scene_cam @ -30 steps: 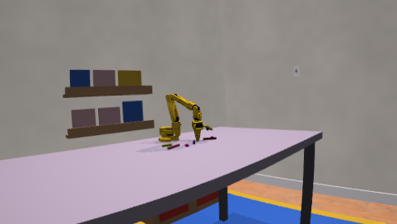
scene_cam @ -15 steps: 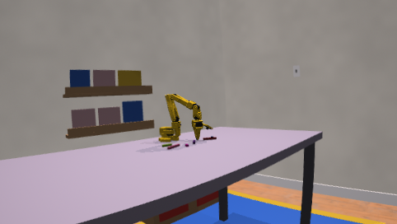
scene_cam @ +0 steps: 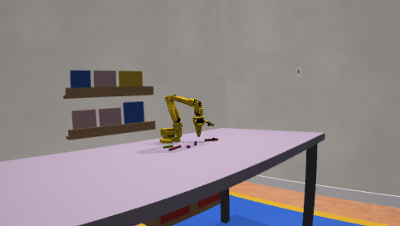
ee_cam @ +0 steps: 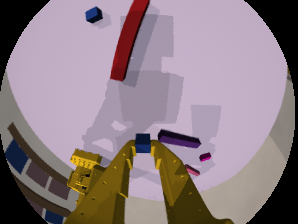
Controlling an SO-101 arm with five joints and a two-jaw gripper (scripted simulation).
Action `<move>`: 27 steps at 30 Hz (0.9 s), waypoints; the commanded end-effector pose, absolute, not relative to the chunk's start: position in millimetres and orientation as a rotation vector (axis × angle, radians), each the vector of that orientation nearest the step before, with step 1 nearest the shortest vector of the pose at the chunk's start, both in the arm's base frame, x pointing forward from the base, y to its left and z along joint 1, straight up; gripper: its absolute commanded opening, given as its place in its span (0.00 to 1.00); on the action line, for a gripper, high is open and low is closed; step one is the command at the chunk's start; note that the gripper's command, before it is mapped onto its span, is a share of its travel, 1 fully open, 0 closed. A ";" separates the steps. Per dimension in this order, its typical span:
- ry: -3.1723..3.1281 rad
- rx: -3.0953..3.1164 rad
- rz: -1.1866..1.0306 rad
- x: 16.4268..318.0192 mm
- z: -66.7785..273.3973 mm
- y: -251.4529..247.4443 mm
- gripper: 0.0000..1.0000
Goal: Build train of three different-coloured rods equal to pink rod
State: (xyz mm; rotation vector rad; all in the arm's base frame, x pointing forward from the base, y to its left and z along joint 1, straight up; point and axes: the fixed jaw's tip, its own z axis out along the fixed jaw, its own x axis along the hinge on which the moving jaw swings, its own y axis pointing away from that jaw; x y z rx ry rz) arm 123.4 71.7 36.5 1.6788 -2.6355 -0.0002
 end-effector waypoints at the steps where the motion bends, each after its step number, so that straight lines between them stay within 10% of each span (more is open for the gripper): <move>1: -2.717 1.731 0.012 136.3 53.8 76.8 0.00; 27: -2.185 2.363 0.038 186.3 54.6 112.9 0.00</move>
